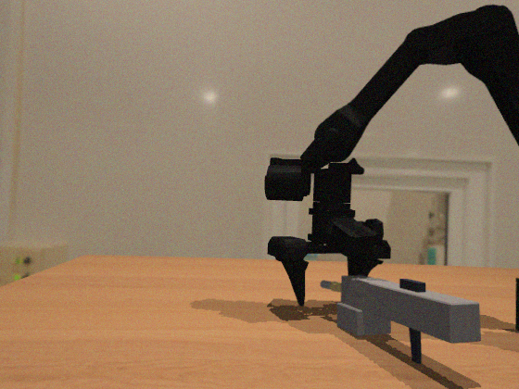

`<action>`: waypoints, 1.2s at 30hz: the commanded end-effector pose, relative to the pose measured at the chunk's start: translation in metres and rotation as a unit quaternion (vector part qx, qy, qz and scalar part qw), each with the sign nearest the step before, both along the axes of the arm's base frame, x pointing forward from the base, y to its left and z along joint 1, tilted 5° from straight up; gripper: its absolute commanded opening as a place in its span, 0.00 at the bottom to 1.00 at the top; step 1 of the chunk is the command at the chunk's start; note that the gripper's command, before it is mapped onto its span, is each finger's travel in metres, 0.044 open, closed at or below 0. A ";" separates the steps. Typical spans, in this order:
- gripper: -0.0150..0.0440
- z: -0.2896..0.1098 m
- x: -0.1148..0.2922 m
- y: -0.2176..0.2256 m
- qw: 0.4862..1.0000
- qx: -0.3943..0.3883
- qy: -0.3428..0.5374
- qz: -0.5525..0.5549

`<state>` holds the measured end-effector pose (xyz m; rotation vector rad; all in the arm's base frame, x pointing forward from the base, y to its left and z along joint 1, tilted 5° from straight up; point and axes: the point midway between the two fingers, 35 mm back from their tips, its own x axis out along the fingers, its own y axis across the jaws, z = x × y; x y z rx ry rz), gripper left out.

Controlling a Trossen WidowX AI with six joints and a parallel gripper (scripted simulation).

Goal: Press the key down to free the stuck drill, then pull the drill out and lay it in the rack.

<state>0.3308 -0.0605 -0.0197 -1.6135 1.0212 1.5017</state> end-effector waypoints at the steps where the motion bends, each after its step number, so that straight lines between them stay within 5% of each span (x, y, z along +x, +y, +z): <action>1: 1.00 -0.001 -0.001 0.002 1.000 0.000 0.000 -0.002; 20: 1.00 -0.005 -0.005 0.009 1.000 0.000 0.000 -0.002; 36: 0.29 -0.003 -0.003 0.008 1.000 0.000 -0.001 0.000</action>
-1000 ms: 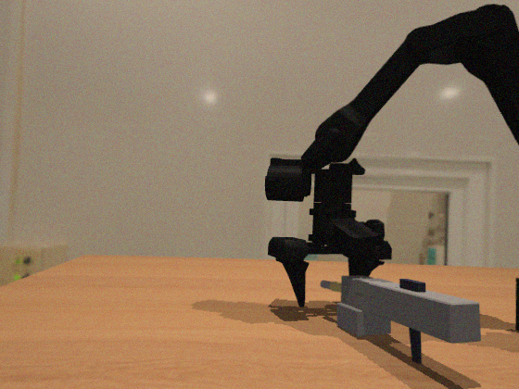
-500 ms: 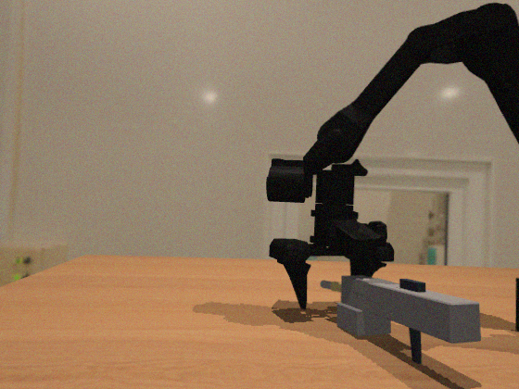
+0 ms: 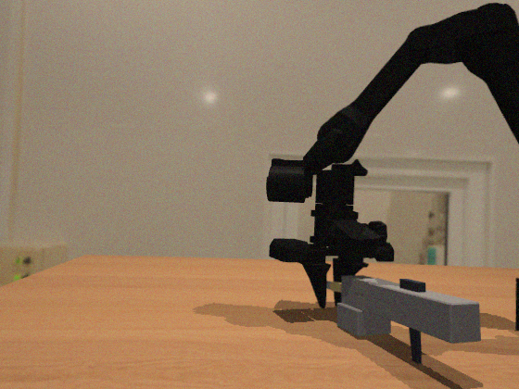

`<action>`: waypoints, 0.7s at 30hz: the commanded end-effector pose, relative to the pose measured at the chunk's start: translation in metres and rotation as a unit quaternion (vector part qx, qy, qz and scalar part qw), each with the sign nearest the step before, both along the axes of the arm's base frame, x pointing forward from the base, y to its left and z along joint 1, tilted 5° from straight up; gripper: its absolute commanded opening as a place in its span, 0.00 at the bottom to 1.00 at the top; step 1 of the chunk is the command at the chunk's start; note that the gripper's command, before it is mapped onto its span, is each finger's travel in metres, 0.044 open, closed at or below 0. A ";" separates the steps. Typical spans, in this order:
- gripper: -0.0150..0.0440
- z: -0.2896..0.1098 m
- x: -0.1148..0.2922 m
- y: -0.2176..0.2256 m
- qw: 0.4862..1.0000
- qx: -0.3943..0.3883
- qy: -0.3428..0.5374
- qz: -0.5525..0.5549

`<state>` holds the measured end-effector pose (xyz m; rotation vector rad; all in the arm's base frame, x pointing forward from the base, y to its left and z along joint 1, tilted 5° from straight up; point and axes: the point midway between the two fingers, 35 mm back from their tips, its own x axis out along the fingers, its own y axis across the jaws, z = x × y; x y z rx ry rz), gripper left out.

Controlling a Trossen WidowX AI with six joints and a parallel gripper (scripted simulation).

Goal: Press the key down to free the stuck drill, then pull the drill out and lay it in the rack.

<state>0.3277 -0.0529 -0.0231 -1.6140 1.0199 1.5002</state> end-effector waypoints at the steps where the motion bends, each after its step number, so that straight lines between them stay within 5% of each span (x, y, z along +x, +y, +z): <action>1: 0.28 0.000 0.000 0.000 1.000 0.000 0.000 0.000; 21: 0.25 0.003 -0.002 -0.001 1.000 0.000 0.001 -0.002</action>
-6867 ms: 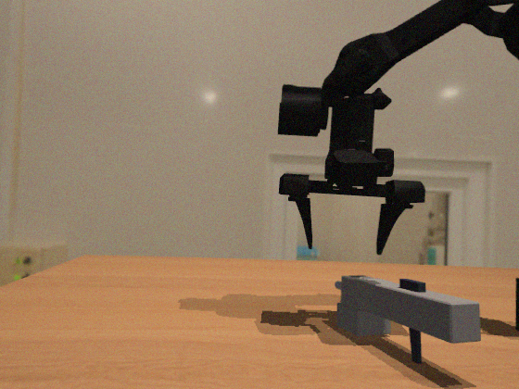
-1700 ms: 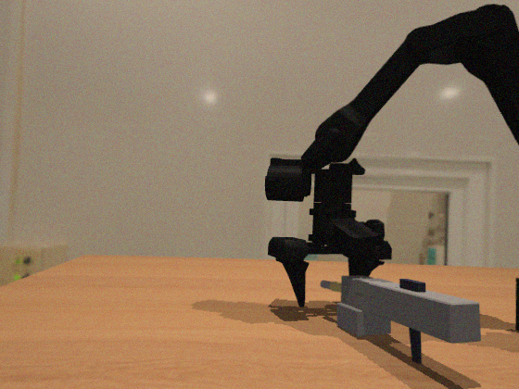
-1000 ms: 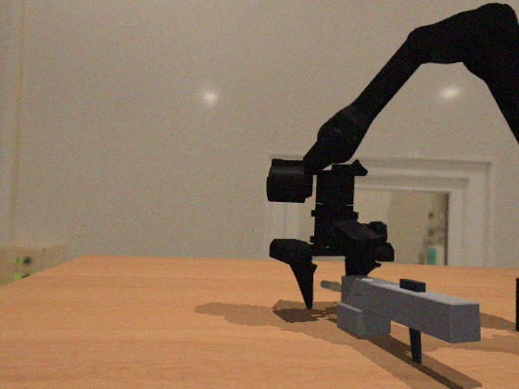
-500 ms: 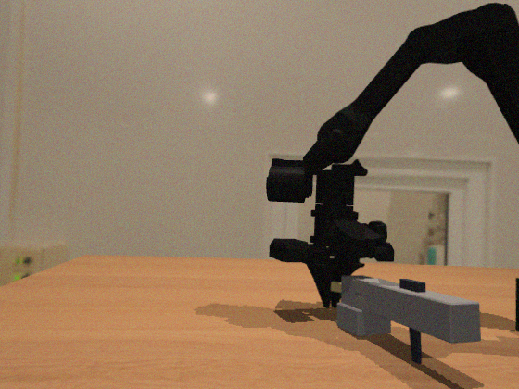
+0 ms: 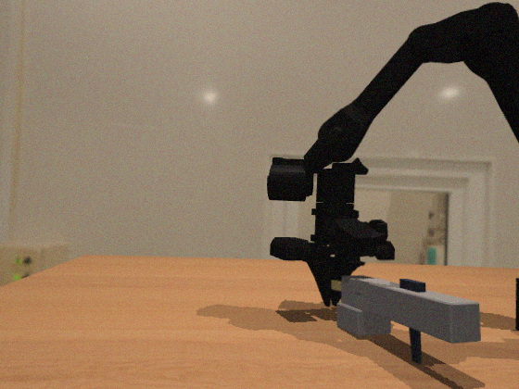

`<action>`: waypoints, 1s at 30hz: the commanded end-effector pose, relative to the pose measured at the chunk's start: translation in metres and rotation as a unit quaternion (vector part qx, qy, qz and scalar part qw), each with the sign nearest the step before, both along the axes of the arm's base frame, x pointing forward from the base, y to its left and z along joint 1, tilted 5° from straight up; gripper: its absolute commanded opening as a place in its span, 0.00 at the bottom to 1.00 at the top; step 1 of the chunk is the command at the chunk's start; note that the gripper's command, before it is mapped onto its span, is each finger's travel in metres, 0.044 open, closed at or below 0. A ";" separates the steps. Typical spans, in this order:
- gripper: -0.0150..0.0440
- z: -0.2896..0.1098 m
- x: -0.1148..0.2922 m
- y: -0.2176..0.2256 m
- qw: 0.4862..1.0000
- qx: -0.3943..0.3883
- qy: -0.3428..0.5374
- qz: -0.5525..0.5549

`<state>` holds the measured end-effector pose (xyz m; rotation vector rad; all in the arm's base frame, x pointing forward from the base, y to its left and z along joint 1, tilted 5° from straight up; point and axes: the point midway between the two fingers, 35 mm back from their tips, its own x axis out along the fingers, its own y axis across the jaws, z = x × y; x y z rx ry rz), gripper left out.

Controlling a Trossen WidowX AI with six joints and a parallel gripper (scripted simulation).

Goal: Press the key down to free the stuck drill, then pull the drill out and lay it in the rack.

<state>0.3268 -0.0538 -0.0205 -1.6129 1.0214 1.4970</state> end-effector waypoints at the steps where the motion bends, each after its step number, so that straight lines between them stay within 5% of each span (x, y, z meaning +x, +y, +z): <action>1: 0.25 0.001 -0.002 0.000 1.000 0.000 0.002 0.000; 30: 0.25 0.002 0.015 -0.030 1.000 -0.002 0.001 -0.001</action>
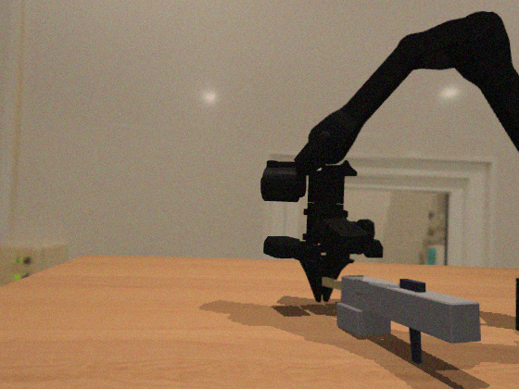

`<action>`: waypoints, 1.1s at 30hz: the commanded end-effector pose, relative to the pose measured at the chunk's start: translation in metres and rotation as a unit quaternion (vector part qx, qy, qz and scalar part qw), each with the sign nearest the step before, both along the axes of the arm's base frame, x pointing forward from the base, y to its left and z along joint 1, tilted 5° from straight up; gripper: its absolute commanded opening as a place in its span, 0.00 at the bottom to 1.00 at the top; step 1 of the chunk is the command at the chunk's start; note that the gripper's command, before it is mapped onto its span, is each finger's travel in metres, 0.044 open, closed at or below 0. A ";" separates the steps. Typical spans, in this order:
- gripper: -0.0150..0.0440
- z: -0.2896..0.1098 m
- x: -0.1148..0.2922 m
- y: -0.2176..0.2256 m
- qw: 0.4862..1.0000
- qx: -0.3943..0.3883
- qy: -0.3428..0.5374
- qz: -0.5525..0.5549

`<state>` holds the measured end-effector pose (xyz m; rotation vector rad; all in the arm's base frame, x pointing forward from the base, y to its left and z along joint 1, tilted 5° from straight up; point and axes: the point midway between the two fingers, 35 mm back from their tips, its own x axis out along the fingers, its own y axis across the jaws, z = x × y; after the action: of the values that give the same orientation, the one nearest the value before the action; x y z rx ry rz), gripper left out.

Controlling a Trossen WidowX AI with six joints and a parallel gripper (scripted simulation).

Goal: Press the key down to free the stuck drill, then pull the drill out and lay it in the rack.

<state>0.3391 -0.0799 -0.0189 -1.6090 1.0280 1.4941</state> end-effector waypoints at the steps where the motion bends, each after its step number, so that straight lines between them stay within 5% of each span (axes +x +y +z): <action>1: 0.25 0.001 0.003 -0.005 1.000 -0.001 0.000 0.002; 33: 0.25 0.007 0.016 -0.034 1.000 -0.002 0.000 0.002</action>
<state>0.3556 -0.1145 -0.0144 -1.6126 1.0302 1.4931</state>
